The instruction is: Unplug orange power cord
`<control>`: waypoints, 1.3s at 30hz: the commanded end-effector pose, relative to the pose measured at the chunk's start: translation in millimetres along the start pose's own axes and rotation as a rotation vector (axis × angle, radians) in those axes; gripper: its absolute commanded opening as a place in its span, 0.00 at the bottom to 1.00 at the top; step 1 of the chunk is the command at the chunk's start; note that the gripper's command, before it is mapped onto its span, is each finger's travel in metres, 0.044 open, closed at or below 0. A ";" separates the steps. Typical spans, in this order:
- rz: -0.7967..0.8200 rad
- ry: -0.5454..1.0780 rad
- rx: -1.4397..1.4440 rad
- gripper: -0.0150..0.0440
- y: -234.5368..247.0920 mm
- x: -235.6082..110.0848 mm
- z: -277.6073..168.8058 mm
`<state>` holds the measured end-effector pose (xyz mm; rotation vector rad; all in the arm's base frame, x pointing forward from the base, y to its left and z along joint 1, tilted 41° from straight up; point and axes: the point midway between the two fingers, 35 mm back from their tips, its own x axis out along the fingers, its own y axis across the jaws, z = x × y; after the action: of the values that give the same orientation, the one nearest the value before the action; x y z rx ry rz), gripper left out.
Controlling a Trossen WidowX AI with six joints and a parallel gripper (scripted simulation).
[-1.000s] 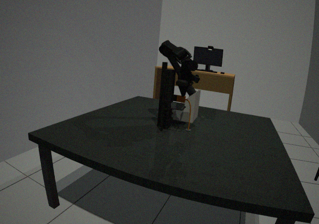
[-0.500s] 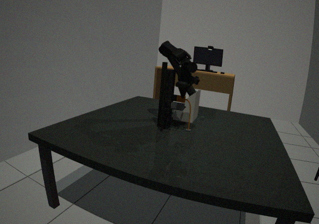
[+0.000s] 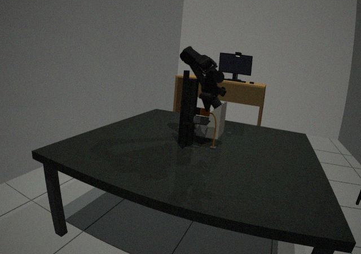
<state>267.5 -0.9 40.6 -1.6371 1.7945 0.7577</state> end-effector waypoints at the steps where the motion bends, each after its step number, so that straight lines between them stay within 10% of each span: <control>1: -0.004 -0.019 -0.001 0.25 -1.4 -2.2 12.3; 29: -0.005 -0.020 -0.005 0.25 0.4 -8.6 57.8; 39: -0.005 -0.015 -0.006 0.70 1.4 -6.6 53.3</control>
<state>269.1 43.5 10.2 -1.6363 1.7789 0.7766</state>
